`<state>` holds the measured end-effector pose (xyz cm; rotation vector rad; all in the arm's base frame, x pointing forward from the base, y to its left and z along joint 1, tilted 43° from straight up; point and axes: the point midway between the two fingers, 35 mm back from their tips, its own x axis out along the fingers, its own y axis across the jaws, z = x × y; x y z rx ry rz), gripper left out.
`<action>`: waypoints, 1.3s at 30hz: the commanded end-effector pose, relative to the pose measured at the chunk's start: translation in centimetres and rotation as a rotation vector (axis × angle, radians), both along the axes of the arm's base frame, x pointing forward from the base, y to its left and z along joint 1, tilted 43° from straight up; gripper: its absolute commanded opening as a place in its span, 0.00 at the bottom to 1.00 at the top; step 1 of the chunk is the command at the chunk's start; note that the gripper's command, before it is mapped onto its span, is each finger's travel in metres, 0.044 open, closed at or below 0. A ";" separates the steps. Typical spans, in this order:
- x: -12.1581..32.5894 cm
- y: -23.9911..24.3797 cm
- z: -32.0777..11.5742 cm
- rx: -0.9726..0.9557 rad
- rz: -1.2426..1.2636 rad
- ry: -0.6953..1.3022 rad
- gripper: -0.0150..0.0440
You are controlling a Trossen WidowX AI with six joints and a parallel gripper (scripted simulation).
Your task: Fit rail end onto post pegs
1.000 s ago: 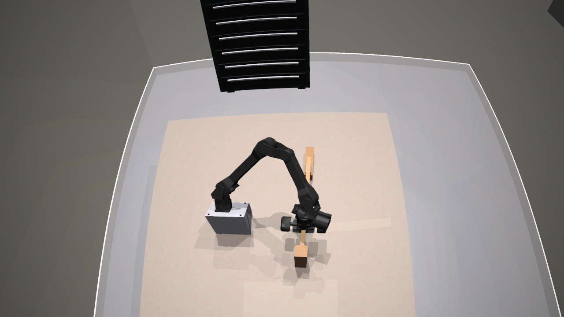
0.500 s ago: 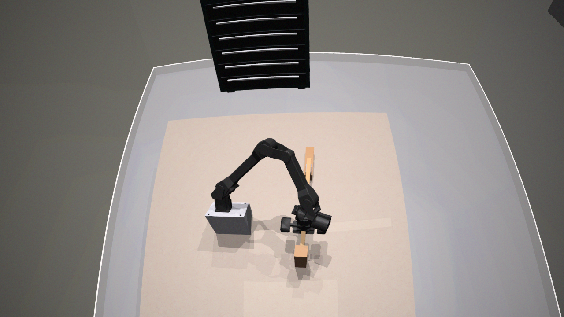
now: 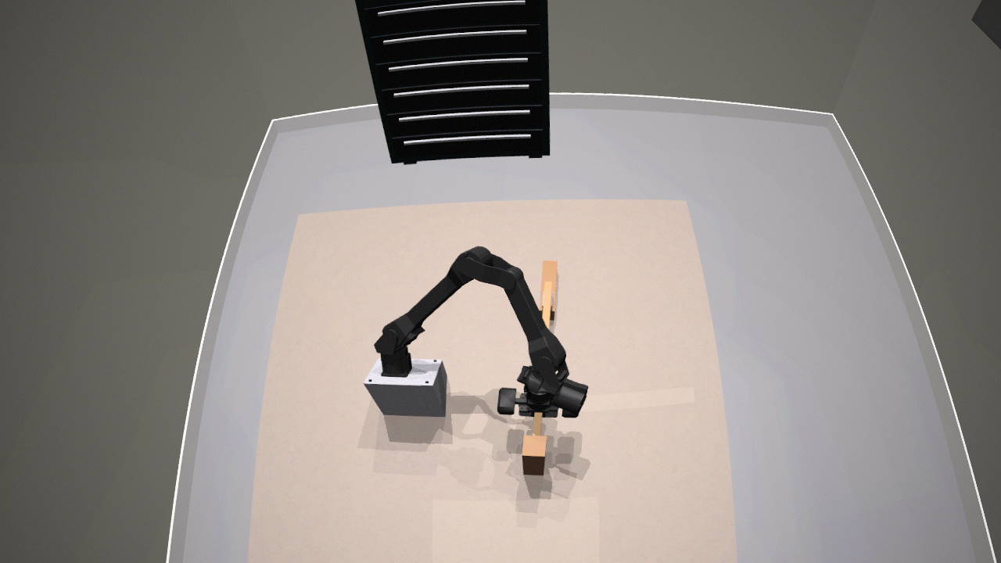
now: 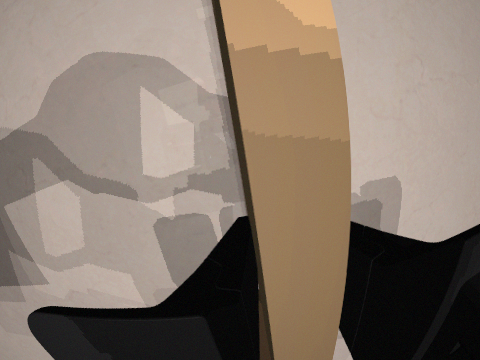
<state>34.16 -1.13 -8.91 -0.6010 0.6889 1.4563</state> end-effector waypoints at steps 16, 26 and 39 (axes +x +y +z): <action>0.1 -0.8 -0.3 -0.002 -0.006 -0.005 0.25; 0.0 -1.0 -0.5 -0.002 -0.006 -0.005 0.25; 0.0 -1.3 -0.8 -0.003 -0.006 -0.005 0.25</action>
